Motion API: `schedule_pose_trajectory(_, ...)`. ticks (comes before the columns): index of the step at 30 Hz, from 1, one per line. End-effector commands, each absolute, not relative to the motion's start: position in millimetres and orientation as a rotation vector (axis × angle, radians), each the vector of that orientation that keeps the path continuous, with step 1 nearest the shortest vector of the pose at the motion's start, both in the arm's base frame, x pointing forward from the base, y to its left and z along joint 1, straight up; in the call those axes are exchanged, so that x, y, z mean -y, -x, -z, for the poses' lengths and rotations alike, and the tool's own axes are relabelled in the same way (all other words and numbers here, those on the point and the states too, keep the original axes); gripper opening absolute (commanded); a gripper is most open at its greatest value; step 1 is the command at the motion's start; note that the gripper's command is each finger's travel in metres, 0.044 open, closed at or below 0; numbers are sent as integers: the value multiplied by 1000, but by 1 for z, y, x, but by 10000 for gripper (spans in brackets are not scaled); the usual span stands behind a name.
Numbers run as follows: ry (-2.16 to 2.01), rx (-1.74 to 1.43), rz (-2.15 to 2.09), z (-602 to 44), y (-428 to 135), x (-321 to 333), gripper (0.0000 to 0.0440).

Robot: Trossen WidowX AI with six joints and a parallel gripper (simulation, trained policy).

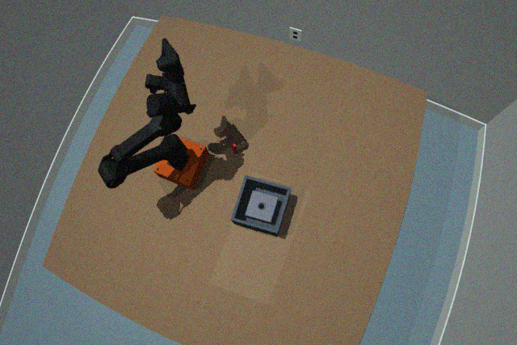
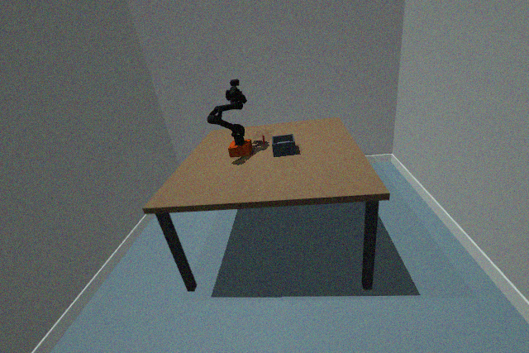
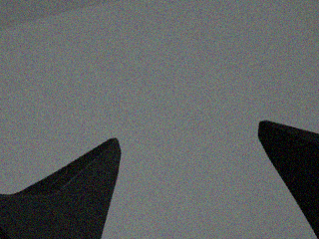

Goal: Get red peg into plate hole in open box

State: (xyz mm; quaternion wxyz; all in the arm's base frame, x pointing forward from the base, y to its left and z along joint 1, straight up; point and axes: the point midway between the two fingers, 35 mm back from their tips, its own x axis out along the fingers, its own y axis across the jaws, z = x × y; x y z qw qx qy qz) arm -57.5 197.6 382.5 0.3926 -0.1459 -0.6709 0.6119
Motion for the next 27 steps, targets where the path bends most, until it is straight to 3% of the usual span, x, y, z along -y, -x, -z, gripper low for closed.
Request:
schedule_pose_trajectory(1, 362, 1666, -1555, -385, 54, -199, 414)
schedule_pose_trajectory(4, 337, 1552, -1568, -391, 44, -205, 440)
schedule_pose_trajectory(27, 114, 716, -1498, -394, -53, -243, 440)
